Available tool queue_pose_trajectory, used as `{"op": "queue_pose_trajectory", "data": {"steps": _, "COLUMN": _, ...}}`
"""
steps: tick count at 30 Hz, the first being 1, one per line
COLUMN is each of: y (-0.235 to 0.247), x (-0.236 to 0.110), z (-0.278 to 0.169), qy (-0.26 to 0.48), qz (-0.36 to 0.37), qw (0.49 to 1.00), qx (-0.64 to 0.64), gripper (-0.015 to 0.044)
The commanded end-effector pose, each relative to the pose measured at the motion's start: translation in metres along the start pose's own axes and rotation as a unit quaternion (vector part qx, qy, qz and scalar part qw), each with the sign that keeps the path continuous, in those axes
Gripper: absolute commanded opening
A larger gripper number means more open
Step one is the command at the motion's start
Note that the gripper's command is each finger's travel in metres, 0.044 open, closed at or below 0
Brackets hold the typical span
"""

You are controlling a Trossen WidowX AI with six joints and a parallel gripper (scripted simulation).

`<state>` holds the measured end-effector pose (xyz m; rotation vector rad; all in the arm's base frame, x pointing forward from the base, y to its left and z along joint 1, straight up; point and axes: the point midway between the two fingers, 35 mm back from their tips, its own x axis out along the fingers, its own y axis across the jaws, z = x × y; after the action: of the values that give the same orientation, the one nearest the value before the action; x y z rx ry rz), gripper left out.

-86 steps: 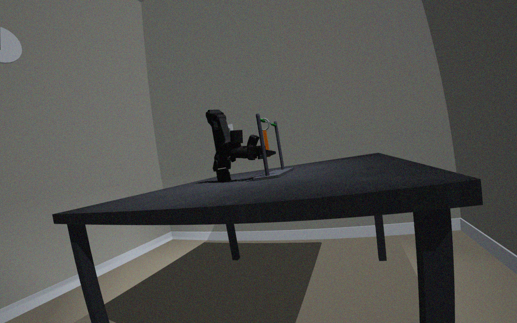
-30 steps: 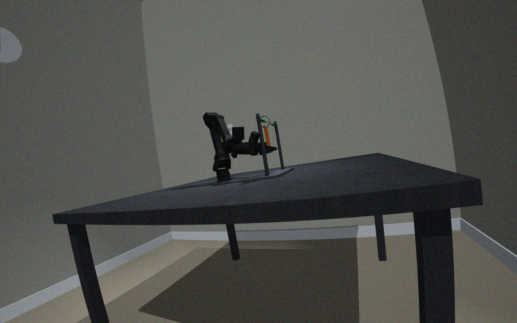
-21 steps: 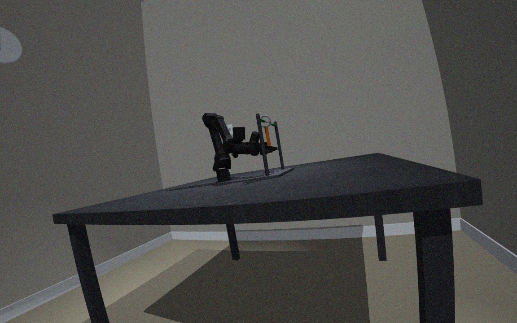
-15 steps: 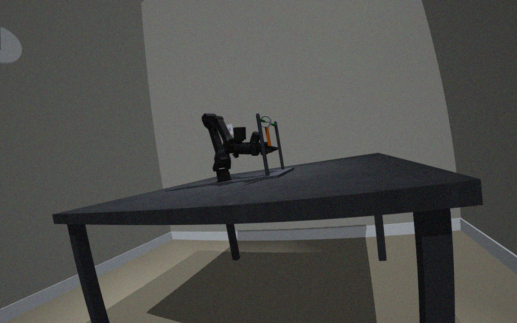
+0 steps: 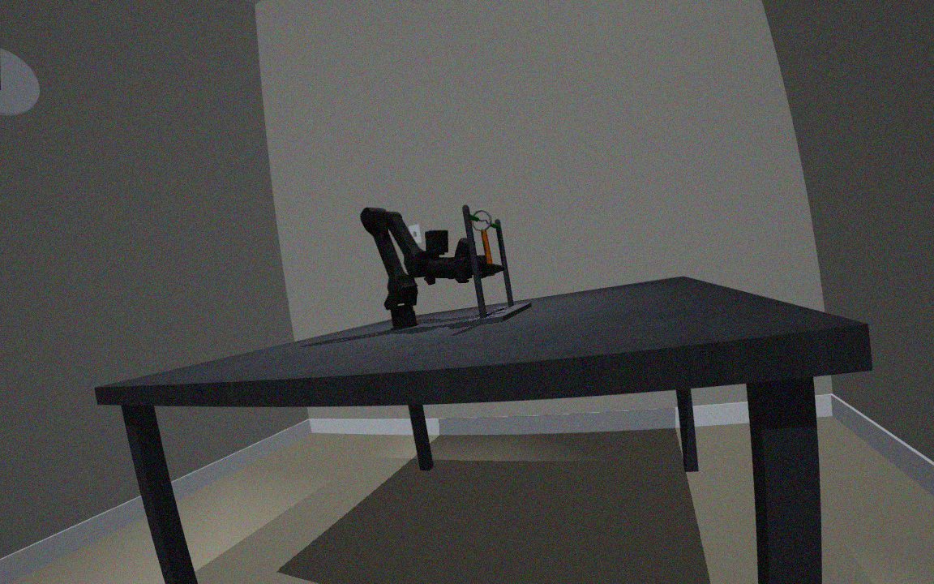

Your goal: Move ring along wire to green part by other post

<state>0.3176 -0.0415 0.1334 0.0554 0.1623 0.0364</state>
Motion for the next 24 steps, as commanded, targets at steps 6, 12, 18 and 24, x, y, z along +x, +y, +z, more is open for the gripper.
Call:
{"op": "queue_pose_trajectory", "data": {"steps": 6, "y": 0.012, "x": 0.000, "z": -0.001, "qy": 0.001, "qz": -0.013, "qw": 1.000, "qx": 0.020, "gripper": -0.0150}}
{"op": "queue_pose_trajectory", "data": {"steps": 12, "y": 0.019, "x": 0.001, "z": 0.000, "qy": 0.001, "qz": -0.014, "qw": 1.000, "qx": 0.024, "gripper": -0.0150}}
{"op": "queue_pose_trajectory", "data": {"steps": 18, "y": 0.023, "x": 0.001, "z": 0.001, "qy": 0.001, "qz": -0.005, "qw": 1.000, "qx": 0.013, "gripper": -0.0150}}
{"op": "queue_pose_trajectory", "data": {"steps": 24, "y": 0.024, "x": 0.002, "z": 0.001, "qy": 0.002, "qz": 0.012, "qw": 1.000, "qx": -0.011, "gripper": -0.0150}}
